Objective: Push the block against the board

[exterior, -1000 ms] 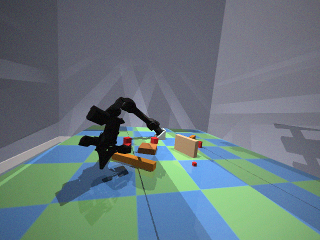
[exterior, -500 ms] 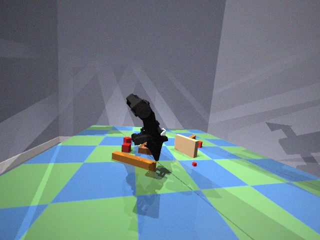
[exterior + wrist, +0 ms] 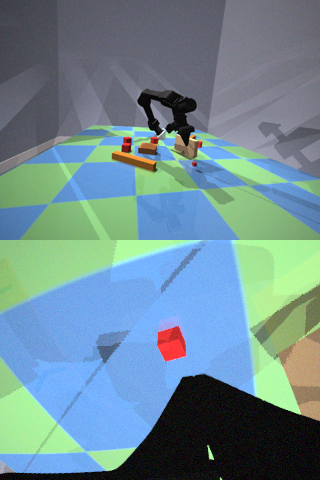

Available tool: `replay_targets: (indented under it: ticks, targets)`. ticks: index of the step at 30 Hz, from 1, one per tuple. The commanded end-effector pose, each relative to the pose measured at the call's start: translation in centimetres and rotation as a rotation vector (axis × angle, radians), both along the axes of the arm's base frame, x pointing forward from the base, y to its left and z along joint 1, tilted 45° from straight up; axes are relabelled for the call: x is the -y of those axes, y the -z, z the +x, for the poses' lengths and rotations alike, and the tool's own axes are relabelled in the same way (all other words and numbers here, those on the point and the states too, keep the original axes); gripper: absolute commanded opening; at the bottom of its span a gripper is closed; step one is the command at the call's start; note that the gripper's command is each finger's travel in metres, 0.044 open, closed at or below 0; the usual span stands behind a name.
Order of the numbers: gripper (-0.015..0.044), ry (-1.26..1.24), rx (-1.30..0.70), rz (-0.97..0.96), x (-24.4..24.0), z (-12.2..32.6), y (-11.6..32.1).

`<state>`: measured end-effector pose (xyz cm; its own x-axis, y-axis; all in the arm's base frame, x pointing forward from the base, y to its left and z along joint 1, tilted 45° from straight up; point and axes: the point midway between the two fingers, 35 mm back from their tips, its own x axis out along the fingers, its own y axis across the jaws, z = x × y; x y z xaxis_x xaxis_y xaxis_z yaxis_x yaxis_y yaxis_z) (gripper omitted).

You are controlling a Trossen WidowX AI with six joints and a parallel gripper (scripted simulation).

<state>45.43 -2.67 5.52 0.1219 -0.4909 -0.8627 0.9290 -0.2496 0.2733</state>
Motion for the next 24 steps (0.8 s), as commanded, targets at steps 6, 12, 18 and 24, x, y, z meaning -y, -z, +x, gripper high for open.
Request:
replay_targets:
  ticks: [6, 12, 18, 24]
  targets:
    - [0.0000, -0.164, -0.270, -0.074, -7.2, -5.1, 3.6]
    - [0.0000, -0.270, -0.429, -0.148, -10.8, -8.7, 5.0]
    - [0.0000, -0.362, -0.562, -0.233, -13.4, -12.1, 5.6]
    - [0.0000, -0.365, -0.566, -0.235, -13.5, -12.2, 5.7]
